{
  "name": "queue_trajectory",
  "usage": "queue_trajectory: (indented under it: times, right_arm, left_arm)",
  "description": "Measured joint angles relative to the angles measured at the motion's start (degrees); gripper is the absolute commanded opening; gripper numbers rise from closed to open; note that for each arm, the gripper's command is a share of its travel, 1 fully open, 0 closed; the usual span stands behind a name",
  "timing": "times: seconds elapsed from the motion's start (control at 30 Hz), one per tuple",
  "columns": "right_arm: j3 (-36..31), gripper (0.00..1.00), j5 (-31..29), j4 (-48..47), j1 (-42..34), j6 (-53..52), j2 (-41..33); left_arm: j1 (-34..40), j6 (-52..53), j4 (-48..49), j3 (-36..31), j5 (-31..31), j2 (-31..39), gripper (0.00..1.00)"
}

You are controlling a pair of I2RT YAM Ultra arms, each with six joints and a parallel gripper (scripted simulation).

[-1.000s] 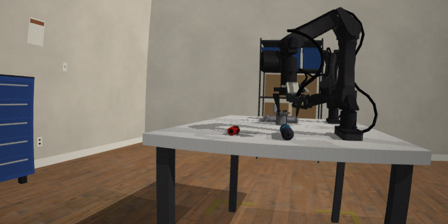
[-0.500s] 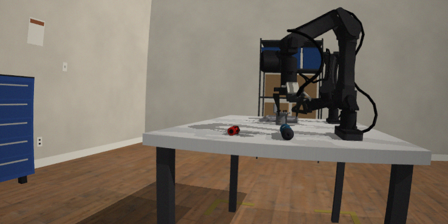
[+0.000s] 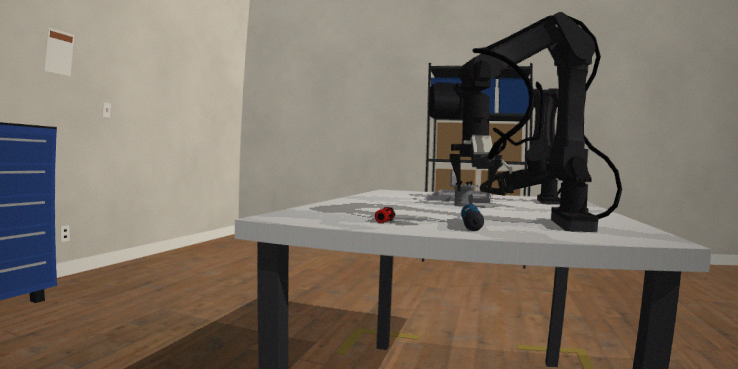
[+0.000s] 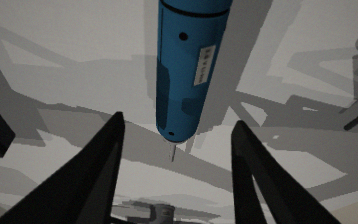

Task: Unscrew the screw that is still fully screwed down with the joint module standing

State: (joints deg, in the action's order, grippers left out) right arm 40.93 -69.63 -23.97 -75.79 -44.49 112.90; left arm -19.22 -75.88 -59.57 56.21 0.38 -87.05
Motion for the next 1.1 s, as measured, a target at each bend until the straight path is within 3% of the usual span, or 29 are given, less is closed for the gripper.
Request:
queue_trajectory:
  times: [1.1]
  right_arm:
    - [-0.55, 0.86, 0.52, -9.81, 1.09, 1.51, 6.01]
  left_arm:
    - [0.00, 0.00, 0.00, 0.00, 0.00, 0.00, 0.65]
